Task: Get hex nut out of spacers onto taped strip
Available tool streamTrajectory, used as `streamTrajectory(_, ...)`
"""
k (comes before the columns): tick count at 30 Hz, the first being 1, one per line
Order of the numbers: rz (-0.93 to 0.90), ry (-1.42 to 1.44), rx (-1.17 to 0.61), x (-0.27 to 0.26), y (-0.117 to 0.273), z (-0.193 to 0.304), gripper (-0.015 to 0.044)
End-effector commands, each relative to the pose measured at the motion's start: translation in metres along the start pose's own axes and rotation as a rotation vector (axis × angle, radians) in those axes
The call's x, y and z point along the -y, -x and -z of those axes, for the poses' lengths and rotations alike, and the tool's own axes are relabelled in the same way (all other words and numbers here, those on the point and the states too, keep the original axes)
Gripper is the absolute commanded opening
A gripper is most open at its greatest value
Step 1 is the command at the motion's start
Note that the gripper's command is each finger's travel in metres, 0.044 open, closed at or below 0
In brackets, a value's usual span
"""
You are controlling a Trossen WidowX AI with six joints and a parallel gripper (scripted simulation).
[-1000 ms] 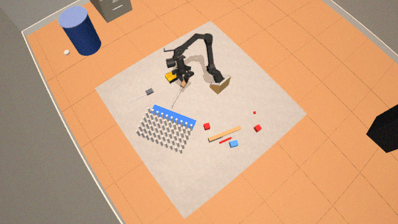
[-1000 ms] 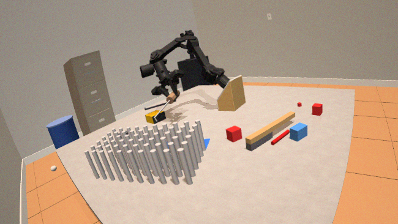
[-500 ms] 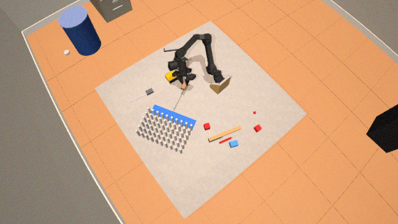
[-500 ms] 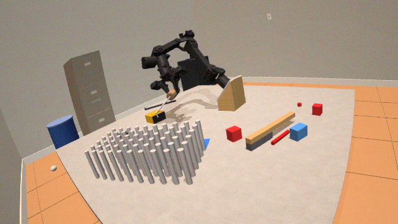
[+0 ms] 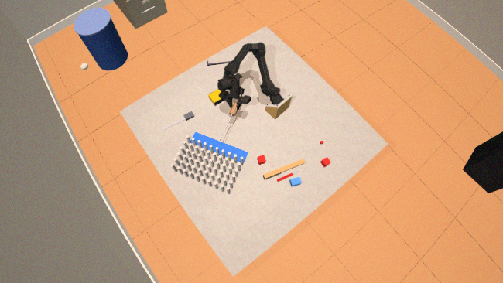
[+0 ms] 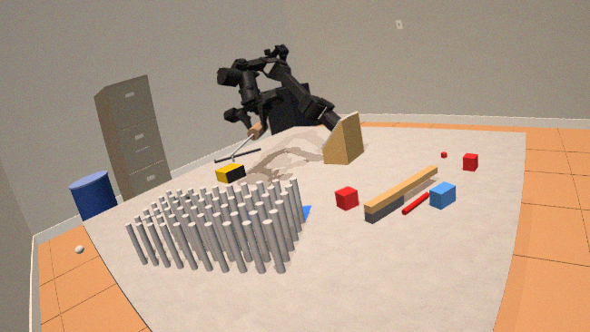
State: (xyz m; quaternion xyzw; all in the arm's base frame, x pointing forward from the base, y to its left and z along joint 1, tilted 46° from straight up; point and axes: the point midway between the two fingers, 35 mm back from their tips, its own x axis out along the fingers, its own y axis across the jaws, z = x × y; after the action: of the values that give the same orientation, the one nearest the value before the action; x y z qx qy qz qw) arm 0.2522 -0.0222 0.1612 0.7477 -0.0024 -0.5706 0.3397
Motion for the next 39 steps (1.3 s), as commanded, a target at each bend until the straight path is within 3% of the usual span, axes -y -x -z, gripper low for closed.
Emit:
streamTrajectory(1, -0.027, 0.021, -0.018, 0.008, 0.003, 0.008, 0.0000)
streamTrajectory(10, -0.050, 0.041, -0.036, 0.014, -0.001, 0.014, 0.0000)
streamTrajectory(39, -0.059, 0.041, -0.040, -0.017, -0.122, -0.046, 0.0000)
